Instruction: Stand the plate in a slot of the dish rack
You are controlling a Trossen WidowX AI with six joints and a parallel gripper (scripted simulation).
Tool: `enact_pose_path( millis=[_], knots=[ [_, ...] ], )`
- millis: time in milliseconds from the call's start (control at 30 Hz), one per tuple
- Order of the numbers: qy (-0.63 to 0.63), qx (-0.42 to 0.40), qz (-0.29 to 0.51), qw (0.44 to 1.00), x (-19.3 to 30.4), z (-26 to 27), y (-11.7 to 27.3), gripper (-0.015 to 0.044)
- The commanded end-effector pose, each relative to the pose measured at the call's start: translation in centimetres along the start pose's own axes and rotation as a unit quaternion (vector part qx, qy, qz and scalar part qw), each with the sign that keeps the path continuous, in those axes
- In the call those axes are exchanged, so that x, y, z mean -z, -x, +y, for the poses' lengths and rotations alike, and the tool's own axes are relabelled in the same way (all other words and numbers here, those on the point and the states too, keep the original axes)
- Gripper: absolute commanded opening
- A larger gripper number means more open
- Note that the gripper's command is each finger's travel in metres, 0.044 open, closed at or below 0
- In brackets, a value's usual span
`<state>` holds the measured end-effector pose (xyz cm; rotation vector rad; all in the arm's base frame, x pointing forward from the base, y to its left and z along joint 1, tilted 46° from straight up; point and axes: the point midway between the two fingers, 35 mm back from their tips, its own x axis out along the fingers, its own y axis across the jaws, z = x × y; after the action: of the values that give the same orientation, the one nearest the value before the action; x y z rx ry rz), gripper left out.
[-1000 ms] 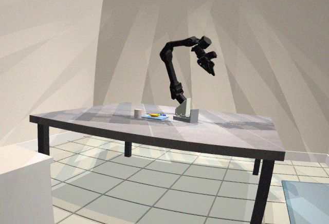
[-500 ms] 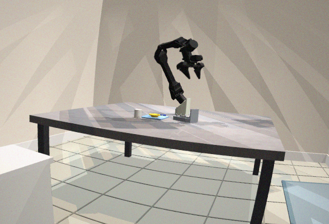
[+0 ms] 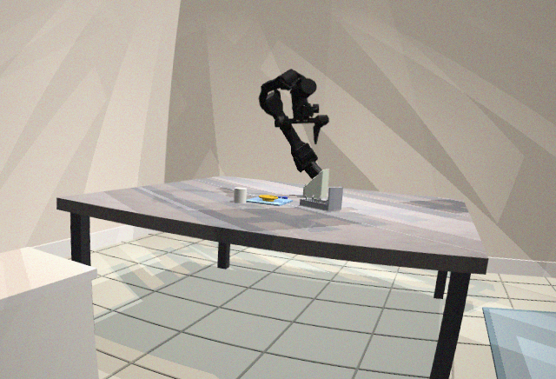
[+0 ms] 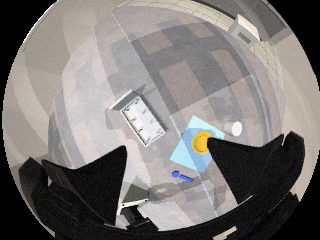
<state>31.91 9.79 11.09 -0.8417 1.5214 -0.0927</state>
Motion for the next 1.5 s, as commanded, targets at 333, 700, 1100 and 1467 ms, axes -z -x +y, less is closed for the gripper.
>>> enact_pose_path(
  millis=[333, 700, 1100, 1467],
  knots=[
    [-0.21, 0.076, 0.065, 0.973, 5.3, -8.8, -0.7, 0.04],
    [-0.256, 0.088, 0.083, 0.959, 6.3, -10.8, -5.5, 0.04],
    [-0.274, 0.091, 0.096, 0.953, 7.6, -11.6, -12.3, 0.04],
    [-0.274, 0.09, 0.095, 0.953, 8.0, -11.9, -14.0, 0.04]
  ],
)
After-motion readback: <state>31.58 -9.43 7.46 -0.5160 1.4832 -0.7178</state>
